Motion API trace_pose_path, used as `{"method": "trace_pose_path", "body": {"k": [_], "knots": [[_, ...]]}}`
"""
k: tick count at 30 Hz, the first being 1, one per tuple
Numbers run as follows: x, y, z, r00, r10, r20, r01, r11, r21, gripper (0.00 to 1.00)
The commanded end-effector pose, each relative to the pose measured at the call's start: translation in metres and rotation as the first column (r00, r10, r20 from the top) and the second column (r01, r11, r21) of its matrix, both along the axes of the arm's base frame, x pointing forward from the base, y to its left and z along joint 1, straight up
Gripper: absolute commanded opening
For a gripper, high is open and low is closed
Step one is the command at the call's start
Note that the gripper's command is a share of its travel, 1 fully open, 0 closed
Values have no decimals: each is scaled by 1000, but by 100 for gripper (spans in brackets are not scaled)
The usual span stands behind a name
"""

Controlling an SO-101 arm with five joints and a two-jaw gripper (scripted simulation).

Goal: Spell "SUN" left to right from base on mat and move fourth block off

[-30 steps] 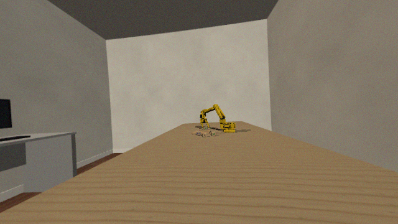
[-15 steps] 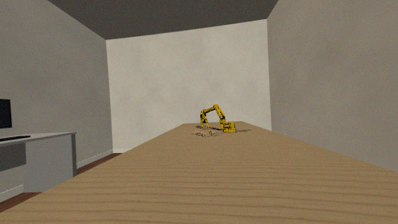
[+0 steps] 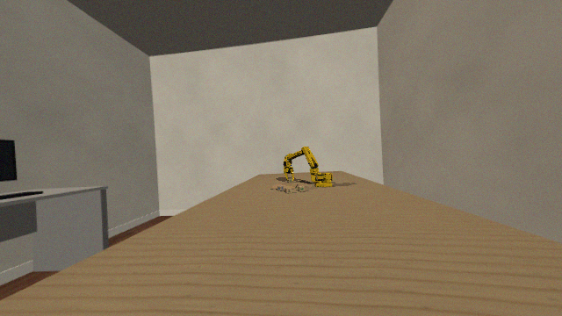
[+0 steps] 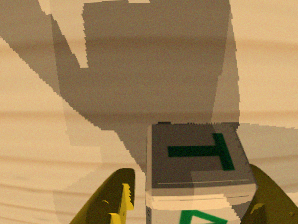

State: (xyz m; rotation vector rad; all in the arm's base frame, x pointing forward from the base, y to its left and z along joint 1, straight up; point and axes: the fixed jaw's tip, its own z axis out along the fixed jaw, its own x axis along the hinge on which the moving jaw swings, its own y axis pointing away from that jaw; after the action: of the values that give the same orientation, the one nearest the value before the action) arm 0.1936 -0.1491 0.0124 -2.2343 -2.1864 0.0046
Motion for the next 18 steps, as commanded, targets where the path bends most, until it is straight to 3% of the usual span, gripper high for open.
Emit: {"method": "trace_pose_path", "body": {"k": [1, 18], "knots": [[7, -8, 18, 997, 3, 75, 2, 998, -59, 17], [5, -8, 18, 997, 3, 75, 2, 998, -60, 13]]}}
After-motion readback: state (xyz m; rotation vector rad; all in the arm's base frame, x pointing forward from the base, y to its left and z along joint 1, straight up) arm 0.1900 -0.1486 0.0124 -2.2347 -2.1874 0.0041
